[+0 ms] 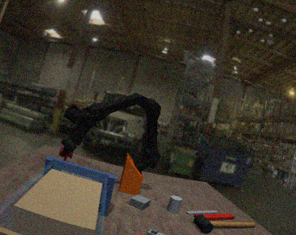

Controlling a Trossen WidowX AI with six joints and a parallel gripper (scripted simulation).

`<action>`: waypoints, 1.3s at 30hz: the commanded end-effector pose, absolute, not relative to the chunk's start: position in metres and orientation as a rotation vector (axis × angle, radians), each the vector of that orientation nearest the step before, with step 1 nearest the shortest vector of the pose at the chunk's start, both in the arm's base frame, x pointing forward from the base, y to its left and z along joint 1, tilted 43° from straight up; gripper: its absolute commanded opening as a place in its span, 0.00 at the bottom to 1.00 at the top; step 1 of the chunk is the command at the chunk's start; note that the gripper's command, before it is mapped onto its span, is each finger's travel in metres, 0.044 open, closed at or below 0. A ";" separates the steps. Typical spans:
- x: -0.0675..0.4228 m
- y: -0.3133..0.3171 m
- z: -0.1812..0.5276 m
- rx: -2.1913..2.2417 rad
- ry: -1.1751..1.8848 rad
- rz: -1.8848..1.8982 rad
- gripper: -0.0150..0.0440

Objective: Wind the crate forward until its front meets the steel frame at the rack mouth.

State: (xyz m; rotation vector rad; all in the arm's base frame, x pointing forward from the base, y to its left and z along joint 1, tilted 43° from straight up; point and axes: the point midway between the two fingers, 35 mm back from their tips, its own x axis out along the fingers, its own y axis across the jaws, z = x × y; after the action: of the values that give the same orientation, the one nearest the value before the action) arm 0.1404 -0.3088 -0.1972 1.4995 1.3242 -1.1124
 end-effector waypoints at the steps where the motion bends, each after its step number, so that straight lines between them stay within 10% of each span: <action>1: 0.158 -0.308 -0.198 1.513 1.309 -1.079 0.25; 39: 0.216 -0.301 -0.184 1.515 1.308 -1.075 0.25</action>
State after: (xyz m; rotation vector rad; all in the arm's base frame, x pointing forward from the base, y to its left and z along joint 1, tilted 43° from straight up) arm 0.1968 -0.3098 -0.1904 1.4983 1.3106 -1.1231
